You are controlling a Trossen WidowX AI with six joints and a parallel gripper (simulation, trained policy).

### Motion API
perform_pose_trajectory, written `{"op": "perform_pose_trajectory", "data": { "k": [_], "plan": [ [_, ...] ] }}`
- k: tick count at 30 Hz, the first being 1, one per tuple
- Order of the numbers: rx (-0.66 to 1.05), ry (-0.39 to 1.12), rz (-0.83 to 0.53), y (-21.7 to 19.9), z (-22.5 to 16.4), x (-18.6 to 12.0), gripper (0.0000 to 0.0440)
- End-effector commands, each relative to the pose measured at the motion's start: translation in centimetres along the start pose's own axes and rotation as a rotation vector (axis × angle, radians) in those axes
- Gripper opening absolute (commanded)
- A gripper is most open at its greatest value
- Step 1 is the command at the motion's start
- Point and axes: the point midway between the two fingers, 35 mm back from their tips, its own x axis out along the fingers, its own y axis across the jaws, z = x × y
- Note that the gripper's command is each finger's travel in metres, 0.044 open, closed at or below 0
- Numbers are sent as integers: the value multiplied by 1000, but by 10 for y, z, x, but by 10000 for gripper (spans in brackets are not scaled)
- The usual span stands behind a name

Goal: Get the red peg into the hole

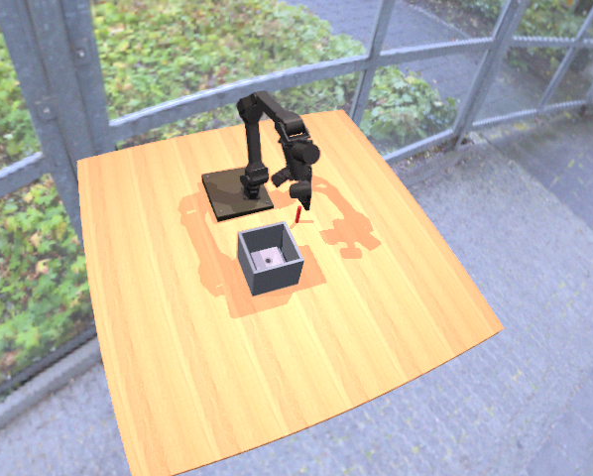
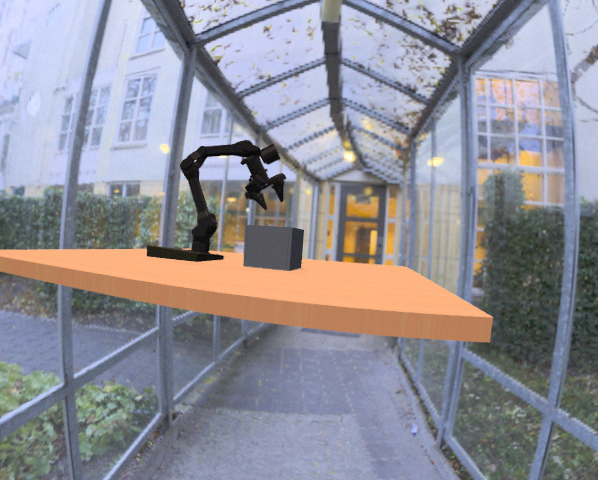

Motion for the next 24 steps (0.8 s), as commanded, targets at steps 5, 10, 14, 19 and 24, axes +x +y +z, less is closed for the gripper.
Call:
{"op": "perform_pose_trajectory", "data": {
  "k": [5,10,14,19,24],
  "plan": [
    [-123,-32,-200,-42,-1,27,437],
    [-198,-58,-304,-65,2,39,438],
    [-254,-80,-376,-82,6,46,440],
    [-316,-105,-451,-99,11,54,440],
    [-368,-122,-511,-113,18,60,440]
  ]
}}
